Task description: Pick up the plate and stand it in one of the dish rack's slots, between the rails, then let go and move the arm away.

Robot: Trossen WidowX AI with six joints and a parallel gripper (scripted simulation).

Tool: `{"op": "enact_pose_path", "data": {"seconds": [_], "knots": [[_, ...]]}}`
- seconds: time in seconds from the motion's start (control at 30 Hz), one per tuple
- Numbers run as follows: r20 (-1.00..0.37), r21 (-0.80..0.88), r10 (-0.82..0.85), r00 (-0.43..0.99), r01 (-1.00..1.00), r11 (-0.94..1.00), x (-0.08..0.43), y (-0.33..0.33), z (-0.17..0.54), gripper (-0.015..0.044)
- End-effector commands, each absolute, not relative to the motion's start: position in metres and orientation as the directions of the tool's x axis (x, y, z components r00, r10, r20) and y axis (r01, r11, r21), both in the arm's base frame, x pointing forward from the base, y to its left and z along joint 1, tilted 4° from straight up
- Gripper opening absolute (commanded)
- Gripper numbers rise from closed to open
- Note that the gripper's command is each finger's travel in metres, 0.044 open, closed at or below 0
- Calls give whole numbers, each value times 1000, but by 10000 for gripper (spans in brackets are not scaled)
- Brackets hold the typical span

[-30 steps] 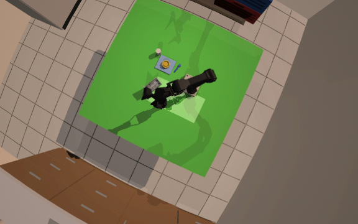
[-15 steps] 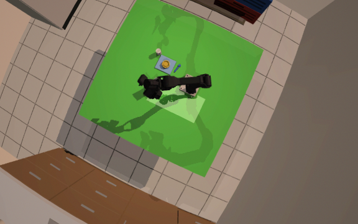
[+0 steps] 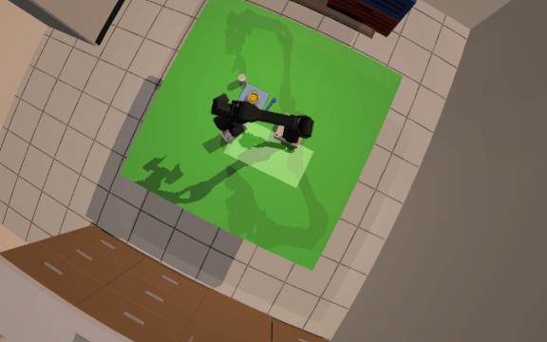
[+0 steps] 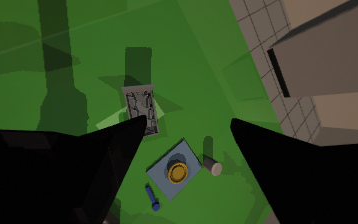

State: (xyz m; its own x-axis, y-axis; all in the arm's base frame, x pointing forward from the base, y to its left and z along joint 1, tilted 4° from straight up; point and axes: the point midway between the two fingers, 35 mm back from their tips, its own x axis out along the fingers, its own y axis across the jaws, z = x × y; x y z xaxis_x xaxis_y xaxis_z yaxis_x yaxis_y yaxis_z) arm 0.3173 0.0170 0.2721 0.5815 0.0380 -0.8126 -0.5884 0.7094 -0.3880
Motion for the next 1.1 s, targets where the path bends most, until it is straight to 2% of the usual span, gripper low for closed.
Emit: {"op": "enact_pose_path", "data": {"seconds": [0.0, 0.53, 0.97, 1.07], "knots": [[-850, -328, 8, 527, -541, 775, 319, -4, 262, 400], [-961, -108, -49, 271, -209, 972, 301, -99, 222, 400], [-997, 36, 24, 78, 147, 989, 263, -166, 195, 400], [-997, 42, 31, 70, 166, 985, 260, -169, 194, 400]]}}
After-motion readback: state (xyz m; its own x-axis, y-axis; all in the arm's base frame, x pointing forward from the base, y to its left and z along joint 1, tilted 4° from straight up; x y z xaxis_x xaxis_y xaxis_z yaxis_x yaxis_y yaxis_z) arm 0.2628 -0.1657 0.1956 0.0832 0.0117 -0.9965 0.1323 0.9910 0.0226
